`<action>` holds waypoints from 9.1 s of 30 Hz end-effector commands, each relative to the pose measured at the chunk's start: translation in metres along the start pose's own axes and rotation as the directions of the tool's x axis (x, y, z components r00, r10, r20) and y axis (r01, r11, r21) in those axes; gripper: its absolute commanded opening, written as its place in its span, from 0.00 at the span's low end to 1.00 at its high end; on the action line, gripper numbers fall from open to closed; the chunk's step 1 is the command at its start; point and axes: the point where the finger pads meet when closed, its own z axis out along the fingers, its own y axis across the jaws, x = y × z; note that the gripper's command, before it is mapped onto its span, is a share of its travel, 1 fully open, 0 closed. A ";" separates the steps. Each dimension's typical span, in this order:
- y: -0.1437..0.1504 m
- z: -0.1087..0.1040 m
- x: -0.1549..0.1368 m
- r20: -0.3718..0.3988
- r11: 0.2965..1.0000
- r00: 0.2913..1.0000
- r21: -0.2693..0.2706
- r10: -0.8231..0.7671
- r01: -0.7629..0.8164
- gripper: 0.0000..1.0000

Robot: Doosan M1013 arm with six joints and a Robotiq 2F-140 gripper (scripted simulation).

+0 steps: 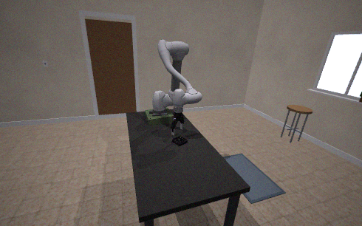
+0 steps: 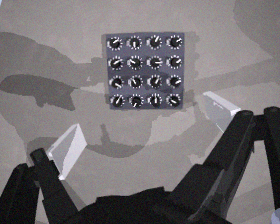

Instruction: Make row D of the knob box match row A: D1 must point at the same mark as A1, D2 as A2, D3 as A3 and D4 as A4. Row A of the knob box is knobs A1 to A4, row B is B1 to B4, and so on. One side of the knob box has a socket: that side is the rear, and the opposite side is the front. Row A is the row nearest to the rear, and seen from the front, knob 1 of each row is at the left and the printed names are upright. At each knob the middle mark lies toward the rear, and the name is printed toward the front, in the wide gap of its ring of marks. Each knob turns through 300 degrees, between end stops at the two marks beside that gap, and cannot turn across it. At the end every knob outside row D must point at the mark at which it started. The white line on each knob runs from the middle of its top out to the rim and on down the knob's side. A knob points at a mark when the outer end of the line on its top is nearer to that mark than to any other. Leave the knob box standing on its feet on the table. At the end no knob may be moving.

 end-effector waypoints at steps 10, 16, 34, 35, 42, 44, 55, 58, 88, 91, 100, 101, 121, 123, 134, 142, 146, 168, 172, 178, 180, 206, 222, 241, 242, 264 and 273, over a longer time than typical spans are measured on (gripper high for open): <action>0.000 -0.001 0.000 -0.002 1.000 1.000 -0.006 -0.010 0.010 1.00; 0.000 -0.001 0.000 -0.002 1.000 1.000 -0.006 -0.010 0.010 1.00; 0.000 -0.001 0.000 -0.002 1.000 1.000 -0.006 -0.010 0.010 1.00; 0.000 -0.001 0.000 -0.002 1.000 1.000 -0.006 -0.010 0.010 1.00; 0.000 -0.001 0.000 -0.002 1.000 1.000 -0.006 -0.010 0.010 1.00; 0.000 -0.001 0.000 -0.002 1.000 1.000 -0.006 -0.010 0.010 1.00; 0.000 -0.001 0.000 -0.002 1.000 1.000 -0.006 -0.010 0.010 1.00; 0.000 -0.001 0.000 -0.002 1.000 1.000 -0.006 -0.010 0.010 1.00; 0.000 -0.001 -0.002 -0.001 1.000 1.000 -0.007 -0.008 0.008 1.00; -0.001 -0.001 -0.006 0.001 1.000 1.000 -0.009 -0.006 0.007 1.00; -0.005 0.000 -0.021 0.001 1.000 1.000 -0.009 -0.006 0.006 1.00; -0.005 0.000 -0.023 0.001 1.000 1.000 -0.009 -0.006 0.006 1.00; -0.011 0.000 -0.050 0.001 1.000 1.000 -0.009 -0.006 0.006 1.00; -0.012 0.000 -0.051 0.001 1.000 1.000 -0.009 -0.006 0.006 1.00; -0.012 0.000 -0.053 0.001 1.000 1.000 -0.009 -0.006 0.006 1.00; -0.012 0.000 -0.053 0.001 1.000 1.000 -0.009 -0.006 0.006 1.00; -0.012 0.000 -0.053 0.001 1.000 1.000 -0.009 -0.006 0.006 1.00; -0.012 0.000 -0.053 0.001 1.000 1.000 -0.009 -0.006 0.006 1.00; -0.012 0.000 -0.053 0.001 1.000 1.000 -0.009 -0.006 0.006 1.00; -0.012 0.000 -0.053 0.001 1.000 1.000 -0.009 -0.006 0.006 1.00; -0.012 0.000 -0.053 0.001 1.000 1.000 -0.009 -0.006 0.006 1.00; -0.012 0.000 -0.053 0.001 1.000 1.000 -0.009 -0.006 0.006 1.00; -0.012 -0.001 -0.046 0.002 0.993 0.993 -0.009 -0.116 0.116 1.00; -0.017 -0.009 -0.009 0.007 0.732 0.732 -0.006 -0.681 0.681 1.00; -0.017 -0.009 -0.008 0.007 0.709 0.709 -0.006 -0.705 0.705 1.00; -0.026 -0.018 0.032 0.009 0.104 0.103 0.000 -0.995 0.995 1.00; -0.028 -0.019 0.040 0.009 -0.024 -0.024 0.001 -1.000 1.000 1.00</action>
